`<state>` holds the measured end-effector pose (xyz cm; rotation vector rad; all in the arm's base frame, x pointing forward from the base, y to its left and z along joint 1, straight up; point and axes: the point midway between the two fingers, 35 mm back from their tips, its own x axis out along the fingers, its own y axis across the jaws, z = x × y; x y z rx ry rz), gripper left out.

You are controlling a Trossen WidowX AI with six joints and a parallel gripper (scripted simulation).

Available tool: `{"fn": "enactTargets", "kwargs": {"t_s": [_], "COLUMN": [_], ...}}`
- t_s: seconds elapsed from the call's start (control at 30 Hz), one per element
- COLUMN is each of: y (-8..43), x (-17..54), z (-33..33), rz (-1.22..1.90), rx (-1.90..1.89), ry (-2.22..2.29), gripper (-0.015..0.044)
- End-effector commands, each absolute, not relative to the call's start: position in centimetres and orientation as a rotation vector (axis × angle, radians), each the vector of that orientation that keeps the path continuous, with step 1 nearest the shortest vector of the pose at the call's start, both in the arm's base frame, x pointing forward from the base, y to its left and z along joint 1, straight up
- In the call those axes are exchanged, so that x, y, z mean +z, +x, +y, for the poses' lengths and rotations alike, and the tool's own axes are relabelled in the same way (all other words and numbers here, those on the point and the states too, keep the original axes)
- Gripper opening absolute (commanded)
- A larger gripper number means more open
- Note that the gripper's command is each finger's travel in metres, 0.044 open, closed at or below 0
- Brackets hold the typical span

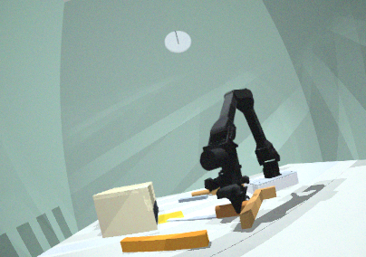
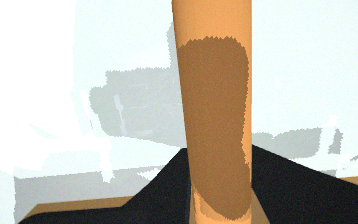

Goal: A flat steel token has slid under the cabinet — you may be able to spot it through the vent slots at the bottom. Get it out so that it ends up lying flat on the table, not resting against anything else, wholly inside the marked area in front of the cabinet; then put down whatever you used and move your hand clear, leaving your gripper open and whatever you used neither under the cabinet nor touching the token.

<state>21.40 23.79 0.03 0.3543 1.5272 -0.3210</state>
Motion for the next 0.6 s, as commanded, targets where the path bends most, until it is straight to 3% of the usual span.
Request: {"fn": "enactTargets", "kwargs": {"t_s": [0.0,0.57], "y": [21.3,21.1], "x": [0.2,0.3], "z": [24.5,26.5], "rz": [1.528,1.529], "rx": [-0.309,-0.308], "ry": [0.355,0.356], "gripper": [0.0,0.0]}}
